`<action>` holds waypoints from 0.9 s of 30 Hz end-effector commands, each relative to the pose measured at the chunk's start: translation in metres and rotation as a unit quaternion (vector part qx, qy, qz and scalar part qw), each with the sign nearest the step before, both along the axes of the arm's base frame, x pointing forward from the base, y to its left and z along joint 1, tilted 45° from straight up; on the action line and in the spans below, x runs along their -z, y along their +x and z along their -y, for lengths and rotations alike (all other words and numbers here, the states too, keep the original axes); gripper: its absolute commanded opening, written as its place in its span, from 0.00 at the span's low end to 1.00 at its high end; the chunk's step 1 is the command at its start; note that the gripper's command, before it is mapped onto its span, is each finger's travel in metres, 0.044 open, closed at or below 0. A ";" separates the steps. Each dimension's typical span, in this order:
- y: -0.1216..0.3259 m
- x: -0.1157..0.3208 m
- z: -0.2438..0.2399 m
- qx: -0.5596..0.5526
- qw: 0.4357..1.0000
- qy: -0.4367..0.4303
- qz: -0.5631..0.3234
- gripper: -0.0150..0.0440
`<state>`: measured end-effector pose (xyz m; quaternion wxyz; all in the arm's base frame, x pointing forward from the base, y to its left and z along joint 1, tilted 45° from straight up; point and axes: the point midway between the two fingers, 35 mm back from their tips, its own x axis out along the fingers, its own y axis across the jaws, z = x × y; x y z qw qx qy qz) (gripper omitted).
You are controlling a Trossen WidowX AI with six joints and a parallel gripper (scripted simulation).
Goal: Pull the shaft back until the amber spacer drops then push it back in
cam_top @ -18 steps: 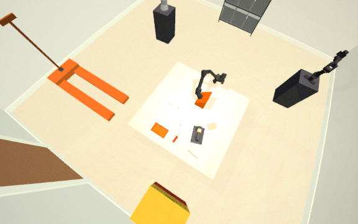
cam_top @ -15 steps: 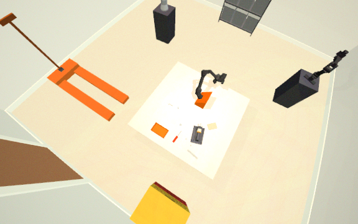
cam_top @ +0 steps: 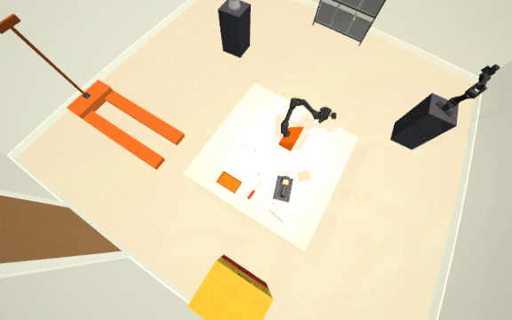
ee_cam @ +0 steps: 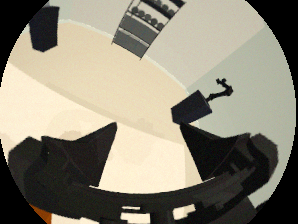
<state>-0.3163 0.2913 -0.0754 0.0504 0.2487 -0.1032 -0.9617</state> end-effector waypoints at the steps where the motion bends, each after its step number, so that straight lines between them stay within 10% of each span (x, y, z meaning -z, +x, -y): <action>1: 0.045 0.013 -0.038 0.105 0.993 -0.004 0.056 1.00; 13: 0.200 0.046 -0.104 0.400 0.895 -0.042 0.194 1.00; 27: 0.446 0.065 -0.074 0.707 0.607 -0.096 0.350 1.00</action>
